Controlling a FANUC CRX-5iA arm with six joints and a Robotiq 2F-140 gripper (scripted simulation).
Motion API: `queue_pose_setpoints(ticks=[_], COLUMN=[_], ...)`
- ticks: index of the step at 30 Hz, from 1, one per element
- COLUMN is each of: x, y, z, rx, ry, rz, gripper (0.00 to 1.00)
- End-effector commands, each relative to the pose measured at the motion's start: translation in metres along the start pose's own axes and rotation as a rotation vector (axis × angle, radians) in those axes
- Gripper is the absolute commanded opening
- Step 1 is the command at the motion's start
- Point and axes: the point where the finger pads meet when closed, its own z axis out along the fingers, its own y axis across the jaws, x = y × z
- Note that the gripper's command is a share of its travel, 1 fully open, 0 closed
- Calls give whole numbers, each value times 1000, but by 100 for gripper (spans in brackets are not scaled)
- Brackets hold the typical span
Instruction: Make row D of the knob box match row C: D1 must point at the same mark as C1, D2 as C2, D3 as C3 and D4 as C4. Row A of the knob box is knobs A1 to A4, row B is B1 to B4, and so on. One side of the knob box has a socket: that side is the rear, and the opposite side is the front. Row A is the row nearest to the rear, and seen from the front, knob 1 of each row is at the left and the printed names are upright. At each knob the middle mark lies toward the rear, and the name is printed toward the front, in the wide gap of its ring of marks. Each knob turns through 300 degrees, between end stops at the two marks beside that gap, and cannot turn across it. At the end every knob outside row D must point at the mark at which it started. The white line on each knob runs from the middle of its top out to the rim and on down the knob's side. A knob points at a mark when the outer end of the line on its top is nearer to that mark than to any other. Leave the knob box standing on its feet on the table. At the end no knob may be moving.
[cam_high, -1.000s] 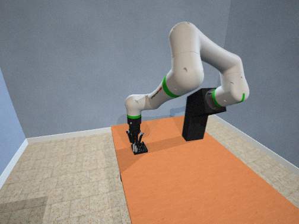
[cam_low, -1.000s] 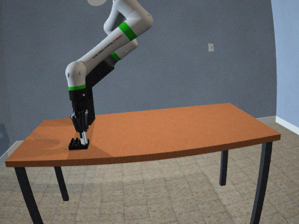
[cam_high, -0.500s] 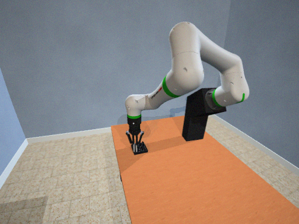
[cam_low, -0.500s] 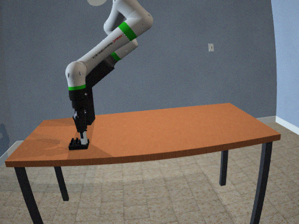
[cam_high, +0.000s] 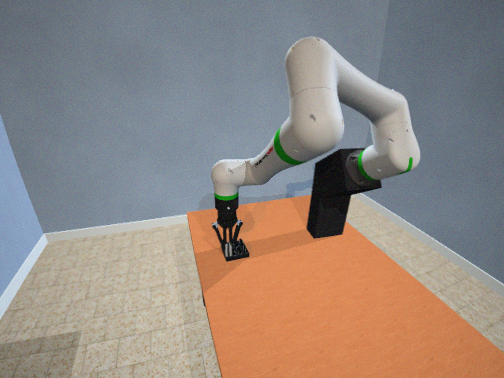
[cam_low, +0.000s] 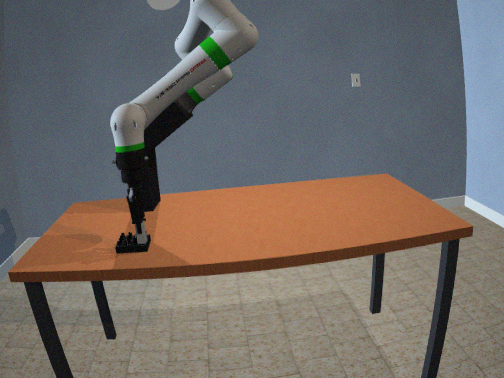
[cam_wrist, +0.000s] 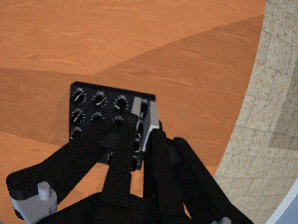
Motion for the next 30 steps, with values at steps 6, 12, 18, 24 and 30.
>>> queue_pose_setpoints(ticks=[6, 12, 18, 24, 30], x=[0, 0, 0, 0, 0], y=[0, 0, 0, 0, 0], z=[0, 0, 0, 0, 0], rx=[-3, -3, -3, -3, -3], ry=[0, 0, 0, 0, 0], rz=[-85, -119, -130, -135, -135], gripper=[5, 5, 5, 5, 5])
